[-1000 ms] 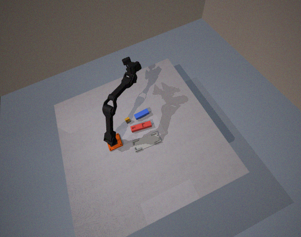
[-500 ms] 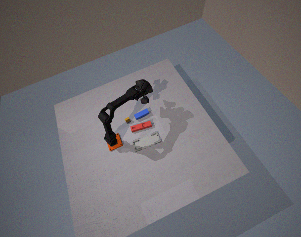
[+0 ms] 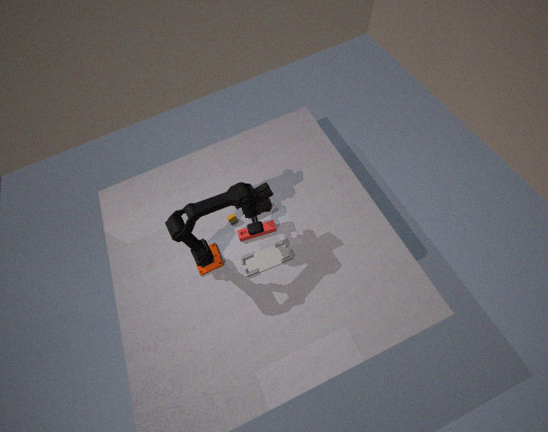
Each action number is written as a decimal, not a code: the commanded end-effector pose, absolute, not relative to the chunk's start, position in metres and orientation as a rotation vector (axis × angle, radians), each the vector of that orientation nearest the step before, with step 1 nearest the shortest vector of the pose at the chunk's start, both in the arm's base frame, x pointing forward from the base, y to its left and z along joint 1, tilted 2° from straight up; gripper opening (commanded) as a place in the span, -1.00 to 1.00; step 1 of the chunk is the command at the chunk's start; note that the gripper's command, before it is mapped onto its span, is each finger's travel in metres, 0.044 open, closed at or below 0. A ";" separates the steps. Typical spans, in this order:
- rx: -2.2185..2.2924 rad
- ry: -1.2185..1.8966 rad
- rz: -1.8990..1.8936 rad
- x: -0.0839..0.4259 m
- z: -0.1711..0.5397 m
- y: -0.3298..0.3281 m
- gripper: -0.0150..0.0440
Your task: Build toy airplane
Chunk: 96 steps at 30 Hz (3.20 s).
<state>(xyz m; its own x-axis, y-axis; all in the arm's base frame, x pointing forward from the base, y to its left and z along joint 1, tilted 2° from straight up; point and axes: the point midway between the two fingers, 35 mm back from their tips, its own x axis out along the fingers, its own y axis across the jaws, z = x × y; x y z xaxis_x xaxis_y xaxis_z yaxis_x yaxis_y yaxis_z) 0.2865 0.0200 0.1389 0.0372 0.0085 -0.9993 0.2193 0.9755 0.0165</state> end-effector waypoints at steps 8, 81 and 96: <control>0.141 1.559 -0.166 0.277 0.094 0.013 1.00; 0.141 1.558 -0.166 0.283 0.056 0.013 -0.49; 0.141 1.558 -0.166 0.284 0.103 0.014 -0.49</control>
